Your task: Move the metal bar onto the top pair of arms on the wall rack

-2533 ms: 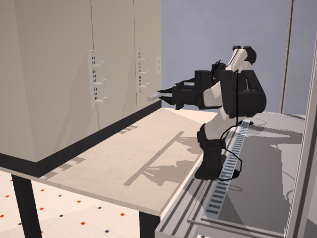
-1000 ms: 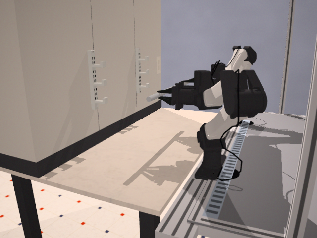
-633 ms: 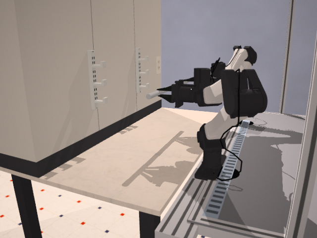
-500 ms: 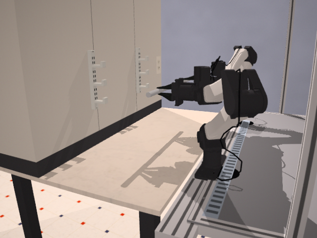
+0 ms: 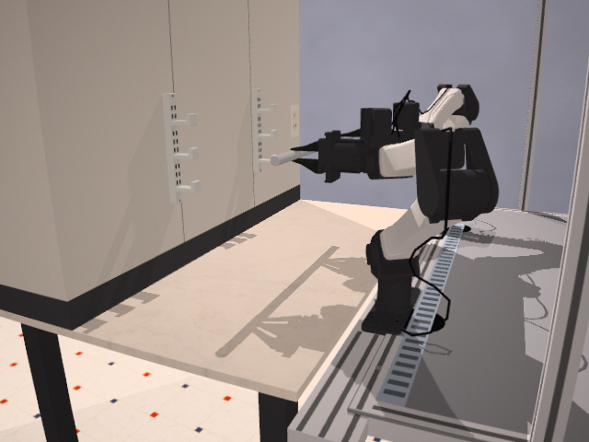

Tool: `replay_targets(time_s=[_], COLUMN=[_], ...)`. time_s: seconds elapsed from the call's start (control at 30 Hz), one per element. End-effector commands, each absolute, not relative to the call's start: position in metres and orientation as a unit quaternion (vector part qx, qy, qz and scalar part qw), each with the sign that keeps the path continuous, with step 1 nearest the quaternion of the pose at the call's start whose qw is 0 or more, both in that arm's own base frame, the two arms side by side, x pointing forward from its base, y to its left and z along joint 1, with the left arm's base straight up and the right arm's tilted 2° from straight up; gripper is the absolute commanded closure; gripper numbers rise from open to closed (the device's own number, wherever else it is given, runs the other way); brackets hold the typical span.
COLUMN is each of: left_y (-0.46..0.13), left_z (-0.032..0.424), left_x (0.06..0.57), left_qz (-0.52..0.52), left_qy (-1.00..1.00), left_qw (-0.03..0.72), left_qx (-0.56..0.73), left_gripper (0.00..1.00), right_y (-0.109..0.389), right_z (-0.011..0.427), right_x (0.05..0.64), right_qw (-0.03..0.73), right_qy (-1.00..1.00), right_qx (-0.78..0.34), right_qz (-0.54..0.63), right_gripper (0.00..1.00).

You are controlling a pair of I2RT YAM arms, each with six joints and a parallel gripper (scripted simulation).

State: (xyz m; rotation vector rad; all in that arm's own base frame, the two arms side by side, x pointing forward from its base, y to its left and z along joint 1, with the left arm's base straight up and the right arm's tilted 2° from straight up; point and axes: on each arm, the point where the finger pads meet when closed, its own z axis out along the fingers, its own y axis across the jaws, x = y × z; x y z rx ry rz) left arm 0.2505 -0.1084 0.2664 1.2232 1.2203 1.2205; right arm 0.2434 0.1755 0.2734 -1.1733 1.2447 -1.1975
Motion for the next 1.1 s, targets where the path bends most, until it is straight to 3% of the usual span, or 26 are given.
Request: replay_targets(time_s=[0.0, 1.07], left_y=[-0.105, -0.106], left_z=[0.288, 0.338], left_x=[0.250, 0.249], left_qz=[0.505, 0.505], left_qy=[0.501, 0.501], left_qw=[0.503, 0.503], left_qx=[0.491, 0.491], left_gripper=[1.00, 1.00], right_y=[0.173, 0.169], right_z=[0.290, 0.342], right_x=[0.244, 0.242], right_qw=[0.499, 0.499], right_qy=[0.515, 0.515], right_qx=[-0.487, -0.487], right_qz=[-0.499, -0.499], right_gripper=[1.00, 1.00])
